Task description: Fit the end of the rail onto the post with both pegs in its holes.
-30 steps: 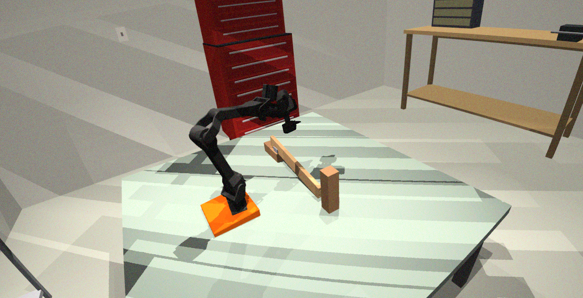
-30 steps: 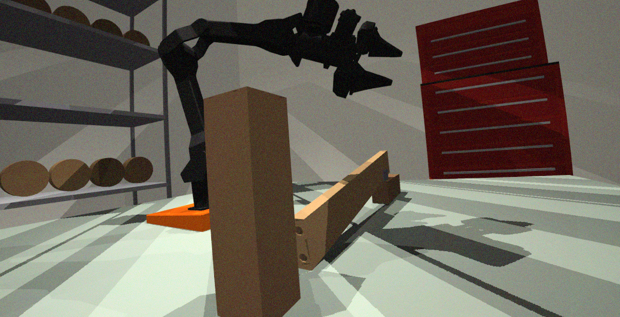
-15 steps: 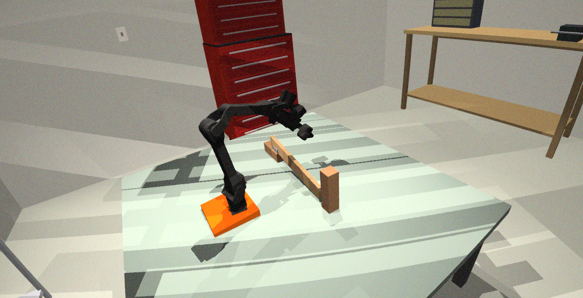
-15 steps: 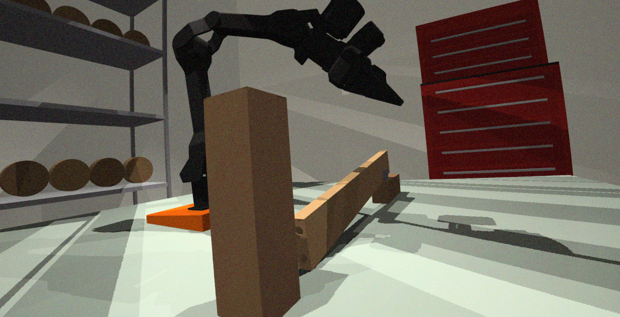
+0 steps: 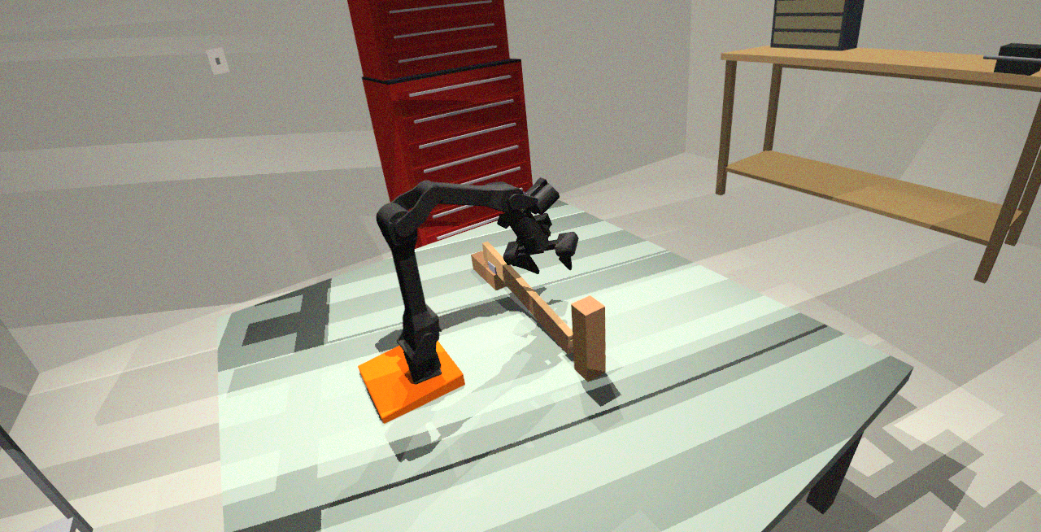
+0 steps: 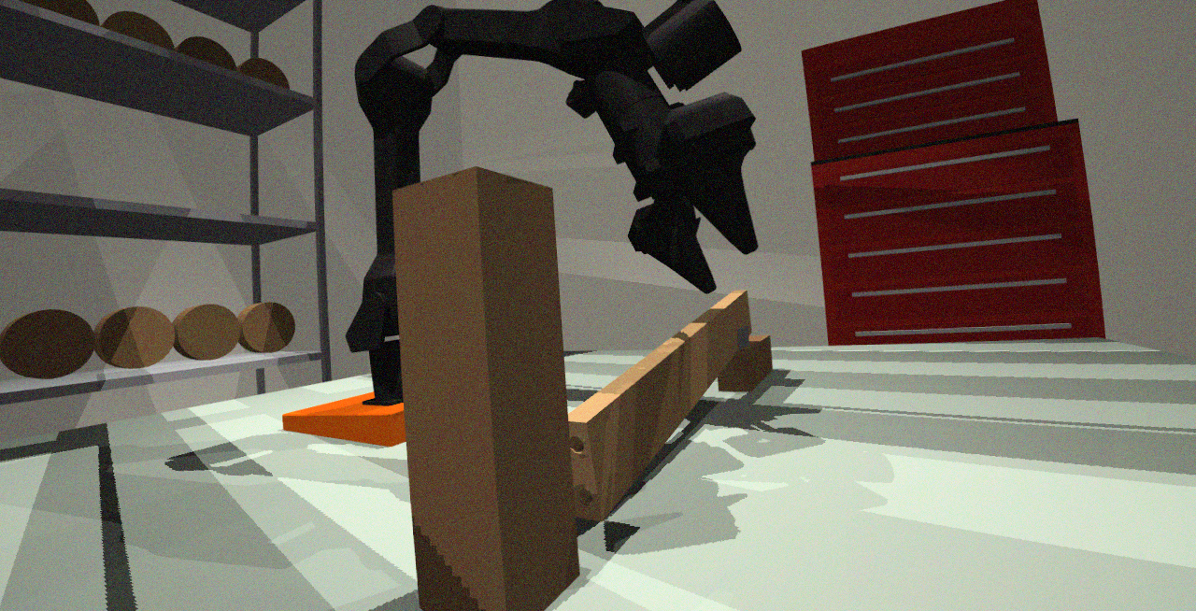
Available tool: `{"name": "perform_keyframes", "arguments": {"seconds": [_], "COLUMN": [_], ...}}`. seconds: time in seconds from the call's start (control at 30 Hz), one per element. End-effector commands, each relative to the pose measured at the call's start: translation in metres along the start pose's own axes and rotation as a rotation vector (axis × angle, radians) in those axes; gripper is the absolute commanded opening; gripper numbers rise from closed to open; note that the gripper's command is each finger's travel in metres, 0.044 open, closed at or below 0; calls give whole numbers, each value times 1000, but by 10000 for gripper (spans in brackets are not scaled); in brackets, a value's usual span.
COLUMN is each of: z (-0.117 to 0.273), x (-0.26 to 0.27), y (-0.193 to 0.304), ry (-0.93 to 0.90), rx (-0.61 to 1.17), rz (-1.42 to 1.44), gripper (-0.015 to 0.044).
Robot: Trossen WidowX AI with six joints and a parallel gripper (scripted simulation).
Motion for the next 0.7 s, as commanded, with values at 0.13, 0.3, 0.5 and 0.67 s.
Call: {"name": "perform_keyframes", "arguments": {"seconds": [0.13,0.3,0.5,0.67], "z": [-26,-27,-27,-27], "x": [-39,-41,-41,-41], "y": [51,52,52,52], "ry": [-360,-374,-374,-374], "rx": [264,264,264,264], "rz": [857,885,885,885], "gripper": [440,440,440,440]}}
Point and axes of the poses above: the point midway between the two fingers, 35 mm back from their tips, its own z axis back along the fingers, its own x axis across the jaws, y = z × x, the point moved 7 cm from there along z, back along the fingers, and after that the axes turned 11 degrees about -z, right-handed, at the moved point
